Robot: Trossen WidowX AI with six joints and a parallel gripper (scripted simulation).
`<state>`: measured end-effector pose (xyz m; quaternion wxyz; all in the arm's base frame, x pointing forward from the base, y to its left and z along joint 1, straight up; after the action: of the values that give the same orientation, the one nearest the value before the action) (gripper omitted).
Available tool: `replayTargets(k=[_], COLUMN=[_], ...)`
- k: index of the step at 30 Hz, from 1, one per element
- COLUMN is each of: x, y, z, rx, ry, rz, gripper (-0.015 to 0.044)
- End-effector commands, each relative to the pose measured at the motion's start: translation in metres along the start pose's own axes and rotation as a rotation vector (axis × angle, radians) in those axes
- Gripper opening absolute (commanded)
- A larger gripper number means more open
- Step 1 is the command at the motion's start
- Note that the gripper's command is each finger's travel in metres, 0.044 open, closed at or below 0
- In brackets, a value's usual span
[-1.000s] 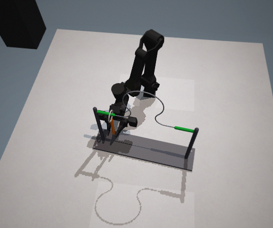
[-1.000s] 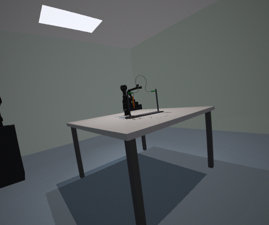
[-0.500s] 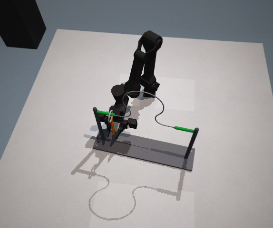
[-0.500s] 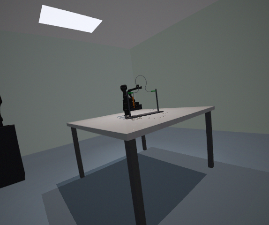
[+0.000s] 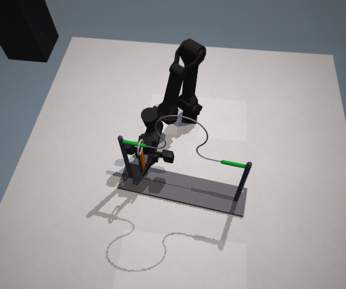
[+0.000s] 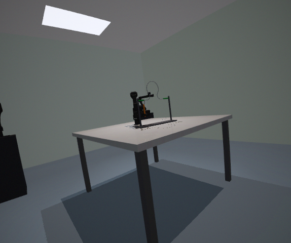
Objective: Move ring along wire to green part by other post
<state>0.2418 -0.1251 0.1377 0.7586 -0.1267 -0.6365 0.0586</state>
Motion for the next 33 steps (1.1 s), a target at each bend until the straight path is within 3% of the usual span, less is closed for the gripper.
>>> replayTargets(k=[1, 2, 33], x=[0.000, 0.000, 0.014], y=[0.000, 0.000, -0.006], z=[0.000, 0.000, 0.002], rx=[0.000, 0.000, 0.001], ry=[0.000, 0.000, -0.002], rz=[0.000, 0.000, 0.000], gripper=[-0.0129, -0.0150, -0.0150])
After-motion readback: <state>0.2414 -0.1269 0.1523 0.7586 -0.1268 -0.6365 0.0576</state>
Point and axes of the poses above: the point midway between the two fingers, 35 mm back from their tips, its own z axis back along the fingers, its own y axis across the jaws, x = y × z, the point moved 8 cm from there along z, back along the fingers, and after that the axes turned 15 degrees about z, right-handed, at the moved point
